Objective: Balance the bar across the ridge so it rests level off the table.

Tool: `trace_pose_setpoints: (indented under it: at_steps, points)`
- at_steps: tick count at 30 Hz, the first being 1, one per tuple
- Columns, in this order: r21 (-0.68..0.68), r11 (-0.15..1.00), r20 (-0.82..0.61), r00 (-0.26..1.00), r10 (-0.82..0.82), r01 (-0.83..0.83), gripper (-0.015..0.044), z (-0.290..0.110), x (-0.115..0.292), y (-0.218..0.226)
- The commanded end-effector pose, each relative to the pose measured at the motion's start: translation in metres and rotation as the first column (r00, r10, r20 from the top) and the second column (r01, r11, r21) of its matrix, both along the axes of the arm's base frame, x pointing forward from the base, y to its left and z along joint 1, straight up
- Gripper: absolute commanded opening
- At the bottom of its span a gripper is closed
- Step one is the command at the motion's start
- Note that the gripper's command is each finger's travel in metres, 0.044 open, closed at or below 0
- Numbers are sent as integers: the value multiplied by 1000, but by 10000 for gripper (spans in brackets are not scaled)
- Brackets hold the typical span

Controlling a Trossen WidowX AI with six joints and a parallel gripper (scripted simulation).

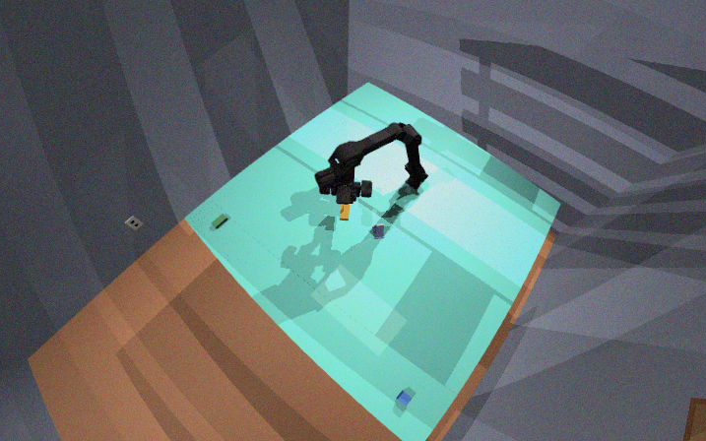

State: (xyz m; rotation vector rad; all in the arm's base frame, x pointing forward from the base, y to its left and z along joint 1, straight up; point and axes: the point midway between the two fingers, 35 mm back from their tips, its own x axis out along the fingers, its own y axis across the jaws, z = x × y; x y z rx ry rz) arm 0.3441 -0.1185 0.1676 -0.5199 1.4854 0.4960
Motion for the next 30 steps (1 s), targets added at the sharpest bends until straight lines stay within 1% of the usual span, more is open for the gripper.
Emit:
trace_pose_setpoints:
  at_steps: [1,16,30]
  points:
    - [-4,1000,4,1000,19,-19,0,3,3,16]
    - [-1,995,4,995,95,-95,0,3,7,76]
    - [2,986,4,986,166,-166,0,3,2,131]
